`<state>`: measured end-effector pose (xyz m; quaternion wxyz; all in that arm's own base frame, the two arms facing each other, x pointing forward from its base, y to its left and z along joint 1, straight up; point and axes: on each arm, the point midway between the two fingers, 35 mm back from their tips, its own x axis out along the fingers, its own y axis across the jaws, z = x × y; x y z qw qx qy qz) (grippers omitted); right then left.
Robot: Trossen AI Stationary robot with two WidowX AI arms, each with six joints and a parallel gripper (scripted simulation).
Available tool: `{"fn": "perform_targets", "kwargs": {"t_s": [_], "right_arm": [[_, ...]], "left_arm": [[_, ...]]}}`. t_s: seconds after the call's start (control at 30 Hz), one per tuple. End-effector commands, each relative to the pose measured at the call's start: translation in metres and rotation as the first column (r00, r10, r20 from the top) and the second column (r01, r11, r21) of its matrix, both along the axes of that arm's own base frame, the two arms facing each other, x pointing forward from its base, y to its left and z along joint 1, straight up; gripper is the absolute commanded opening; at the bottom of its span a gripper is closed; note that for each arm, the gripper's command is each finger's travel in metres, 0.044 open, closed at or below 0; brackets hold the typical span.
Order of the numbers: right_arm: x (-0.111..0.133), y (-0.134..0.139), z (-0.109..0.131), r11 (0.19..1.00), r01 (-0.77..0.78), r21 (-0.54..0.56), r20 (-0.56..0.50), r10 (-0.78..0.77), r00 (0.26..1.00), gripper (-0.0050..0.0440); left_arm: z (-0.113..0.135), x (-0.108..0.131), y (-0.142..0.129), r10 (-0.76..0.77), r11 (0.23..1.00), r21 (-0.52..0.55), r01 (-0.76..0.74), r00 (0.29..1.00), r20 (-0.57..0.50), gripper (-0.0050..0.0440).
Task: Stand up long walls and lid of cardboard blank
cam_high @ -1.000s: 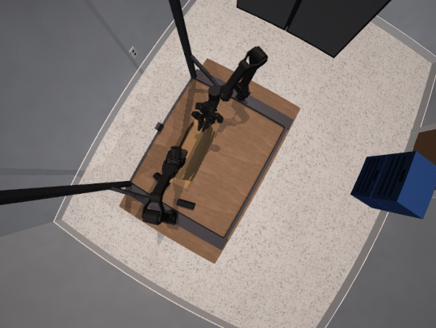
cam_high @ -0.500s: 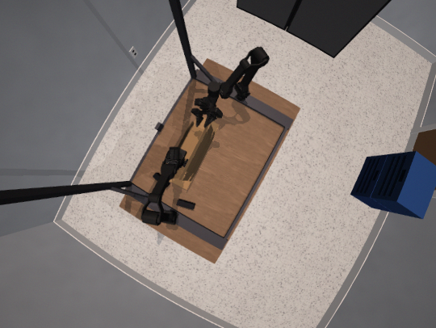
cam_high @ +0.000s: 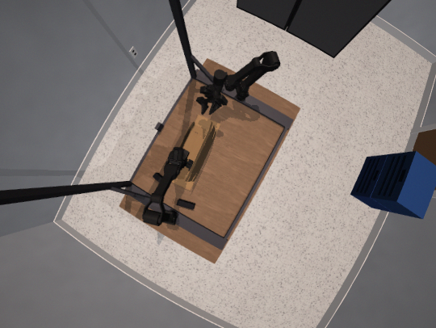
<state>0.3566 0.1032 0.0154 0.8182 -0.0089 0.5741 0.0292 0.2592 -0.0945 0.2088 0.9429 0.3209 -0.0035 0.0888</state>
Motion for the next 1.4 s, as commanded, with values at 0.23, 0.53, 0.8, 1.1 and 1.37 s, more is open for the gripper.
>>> {"fn": "perform_targets", "kwargs": {"t_s": [0.23, 0.53, 0.8, 1.1, 1.37], "right_arm": [[0.003, 0.005, 0.06, 1.0, 0.001, -0.023, -0.096, -0.003, 0.995, 0.0196], [0.0, 0.003, 0.09, 0.999, 0.007, -0.034, -0.113, -0.01, 0.994, 0.0196], [-0.001, 0.003, 0.109, 1.0, 0.002, -0.029, -0.109, -0.005, 0.994, 0.034], [-0.001, 0.003, 0.109, 1.0, 0.002, -0.029, -0.108, -0.006, 0.994, 0.0436], [-0.001, 0.003, 0.109, 1.0, 0.002, -0.029, -0.108, -0.006, 0.994, 0.0436]], "left_arm": [[0.002, -0.002, 0.0, 0.002, 1.0, -0.001, -0.002, 1.0, 0.002, 0.0036], [0.002, -0.002, 0.0, 0.002, 1.0, -0.001, -0.002, 1.0, 0.002, 0.0], [0.002, -0.002, 0.0, 0.002, 1.0, -0.001, -0.002, 1.0, 0.002, 0.014], [0.002, -0.002, 0.0, 0.002, 1.0, -0.001, -0.002, 1.0, 0.002, 0.0276], [0.002, -0.002, 0.0, 0.002, 1.0, -0.001, -0.002, 1.0, 0.002, 0.0276]]}}
